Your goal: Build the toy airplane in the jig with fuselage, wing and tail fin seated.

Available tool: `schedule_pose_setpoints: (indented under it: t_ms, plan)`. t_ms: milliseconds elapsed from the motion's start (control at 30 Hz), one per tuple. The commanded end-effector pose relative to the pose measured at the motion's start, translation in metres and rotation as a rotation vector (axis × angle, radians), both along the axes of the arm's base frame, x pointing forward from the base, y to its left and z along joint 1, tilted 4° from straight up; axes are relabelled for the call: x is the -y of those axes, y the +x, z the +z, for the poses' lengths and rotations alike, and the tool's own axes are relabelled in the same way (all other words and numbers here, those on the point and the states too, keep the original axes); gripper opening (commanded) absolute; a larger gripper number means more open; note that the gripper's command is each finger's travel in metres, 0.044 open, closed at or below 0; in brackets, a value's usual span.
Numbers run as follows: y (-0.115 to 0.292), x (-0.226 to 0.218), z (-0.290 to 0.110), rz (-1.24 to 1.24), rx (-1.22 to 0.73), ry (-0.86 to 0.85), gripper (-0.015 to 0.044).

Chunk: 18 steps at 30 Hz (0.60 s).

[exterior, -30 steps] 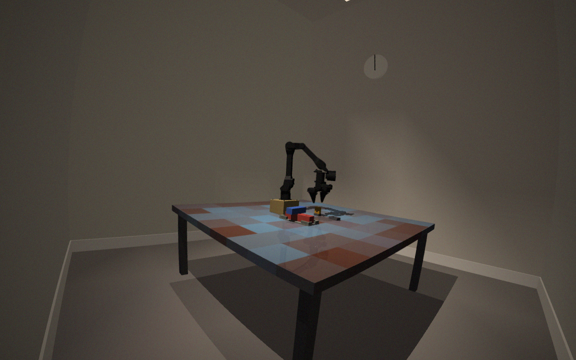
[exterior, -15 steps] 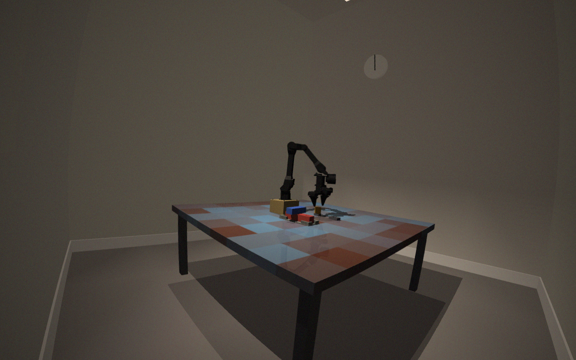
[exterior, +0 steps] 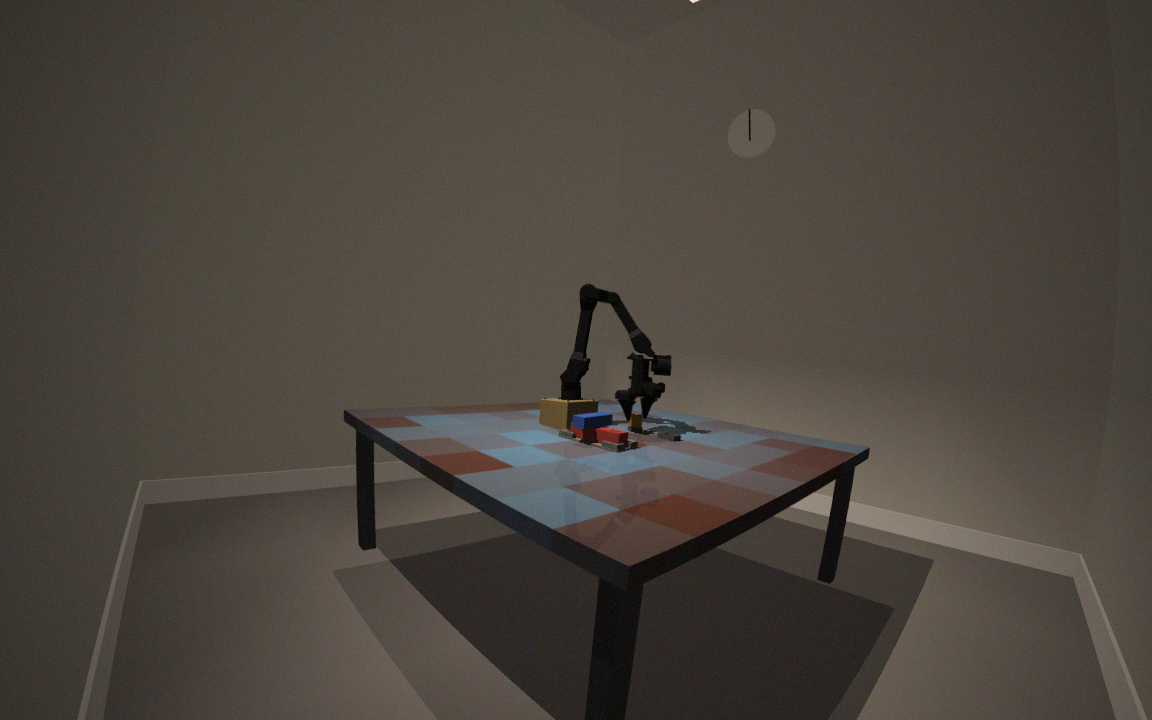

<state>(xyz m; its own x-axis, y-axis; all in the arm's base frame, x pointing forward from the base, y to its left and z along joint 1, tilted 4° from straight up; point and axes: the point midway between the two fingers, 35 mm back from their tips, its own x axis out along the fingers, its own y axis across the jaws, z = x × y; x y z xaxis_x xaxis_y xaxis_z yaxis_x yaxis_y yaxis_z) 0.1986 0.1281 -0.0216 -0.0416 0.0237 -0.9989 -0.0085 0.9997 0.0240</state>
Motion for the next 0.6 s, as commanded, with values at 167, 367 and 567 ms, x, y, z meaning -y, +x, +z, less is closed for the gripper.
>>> schedule_pose_setpoints:
  t_ms: [167, 367, 567]
  plan:
    - [-0.004, 0.001, -0.015, -0.003, -0.009, 0.0, 0.044]
    - [-0.004, 0.001, -0.017, -0.003, -0.009, 0.0, 0.0361]
    - [-0.004, 0.001, -0.017, -0.003, -0.009, 0.0, 0.0204]
